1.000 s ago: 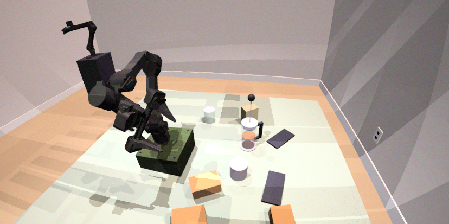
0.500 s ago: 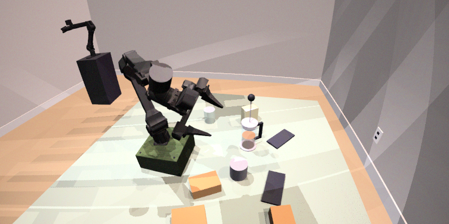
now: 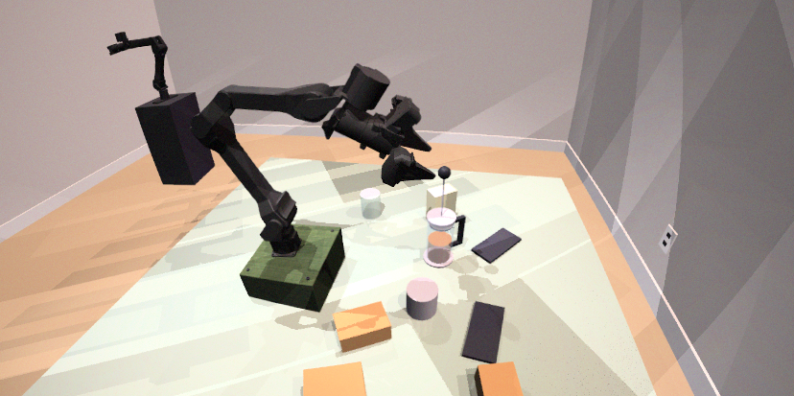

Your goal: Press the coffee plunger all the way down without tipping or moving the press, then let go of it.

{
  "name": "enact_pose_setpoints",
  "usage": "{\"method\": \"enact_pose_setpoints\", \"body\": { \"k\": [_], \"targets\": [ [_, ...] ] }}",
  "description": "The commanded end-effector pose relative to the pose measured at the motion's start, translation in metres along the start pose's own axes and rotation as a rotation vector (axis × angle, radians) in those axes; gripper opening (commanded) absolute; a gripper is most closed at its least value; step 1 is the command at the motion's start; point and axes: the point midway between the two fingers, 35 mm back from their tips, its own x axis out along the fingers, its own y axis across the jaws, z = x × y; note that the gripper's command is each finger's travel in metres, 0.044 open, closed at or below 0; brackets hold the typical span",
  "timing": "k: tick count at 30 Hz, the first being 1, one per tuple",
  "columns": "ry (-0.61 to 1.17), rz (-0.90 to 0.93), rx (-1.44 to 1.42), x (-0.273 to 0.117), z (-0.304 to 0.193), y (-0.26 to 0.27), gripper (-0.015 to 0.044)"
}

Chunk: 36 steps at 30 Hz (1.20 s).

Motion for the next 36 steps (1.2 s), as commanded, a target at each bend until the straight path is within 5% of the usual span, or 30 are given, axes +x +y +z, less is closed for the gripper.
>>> {"method": "enact_pose_setpoints", "body": {
  "k": [1, 14, 36],
  "targets": [
    [-0.016, 0.044, -0.156, 0.008, 0.008, 0.055, 0.0440],
    [-0.024, 0.062, -0.208, 0.040, -0.043, 0.066, 0.0440],
    [-0.025, 0.063, -0.208, 0.064, -0.042, 0.068, 0.0440]
  ]
}}
